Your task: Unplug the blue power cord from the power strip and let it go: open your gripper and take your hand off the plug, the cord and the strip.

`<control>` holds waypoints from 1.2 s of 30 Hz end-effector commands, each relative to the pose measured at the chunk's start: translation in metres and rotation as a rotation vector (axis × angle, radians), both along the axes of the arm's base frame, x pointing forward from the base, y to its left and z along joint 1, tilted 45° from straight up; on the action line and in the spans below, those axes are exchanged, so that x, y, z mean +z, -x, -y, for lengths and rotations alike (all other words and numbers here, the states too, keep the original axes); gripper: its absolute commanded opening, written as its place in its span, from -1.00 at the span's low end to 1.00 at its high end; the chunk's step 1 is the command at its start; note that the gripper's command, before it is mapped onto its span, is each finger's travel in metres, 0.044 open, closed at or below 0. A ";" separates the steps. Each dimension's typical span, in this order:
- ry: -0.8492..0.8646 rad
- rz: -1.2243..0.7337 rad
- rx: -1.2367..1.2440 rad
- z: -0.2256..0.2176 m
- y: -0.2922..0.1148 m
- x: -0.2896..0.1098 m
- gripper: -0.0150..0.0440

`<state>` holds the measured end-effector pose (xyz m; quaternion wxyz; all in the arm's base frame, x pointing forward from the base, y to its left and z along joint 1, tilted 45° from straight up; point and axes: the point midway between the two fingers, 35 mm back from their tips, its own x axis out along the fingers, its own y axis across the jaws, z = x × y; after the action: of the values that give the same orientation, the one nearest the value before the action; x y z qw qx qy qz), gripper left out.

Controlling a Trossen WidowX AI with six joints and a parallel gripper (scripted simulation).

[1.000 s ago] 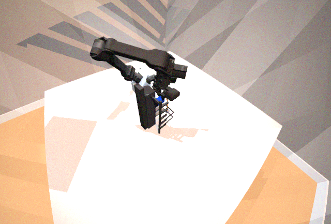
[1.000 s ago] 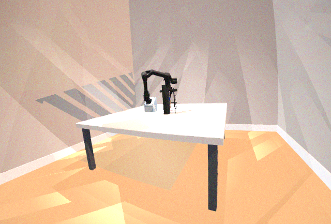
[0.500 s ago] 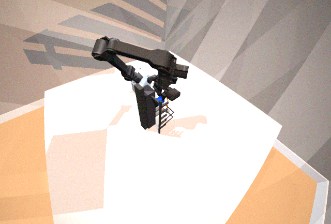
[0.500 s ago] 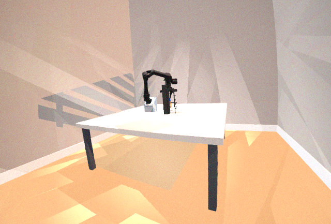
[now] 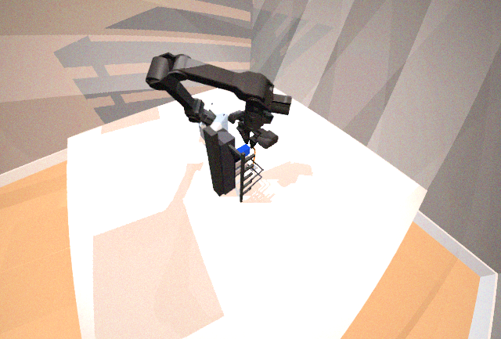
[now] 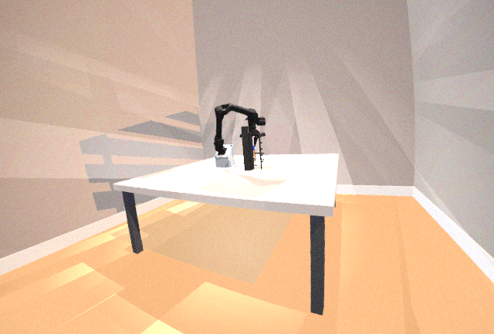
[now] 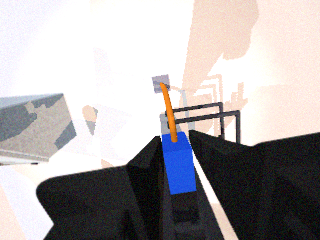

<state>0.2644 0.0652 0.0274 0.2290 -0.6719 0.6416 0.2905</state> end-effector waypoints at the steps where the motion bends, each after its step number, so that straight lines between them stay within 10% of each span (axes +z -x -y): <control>1: -0.050 0.004 0.005 -0.022 0.000 -0.012 -0.49; 6: -0.049 0.004 0.004 -0.029 0.002 -0.016 -0.49; 12: -0.037 0.005 -0.023 -0.011 0.001 -0.009 0.04; 36: -0.044 0.002 0.004 -0.013 -0.001 0.003 0.05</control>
<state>0.2640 0.0829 0.0269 0.2449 -0.6687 0.6325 0.3047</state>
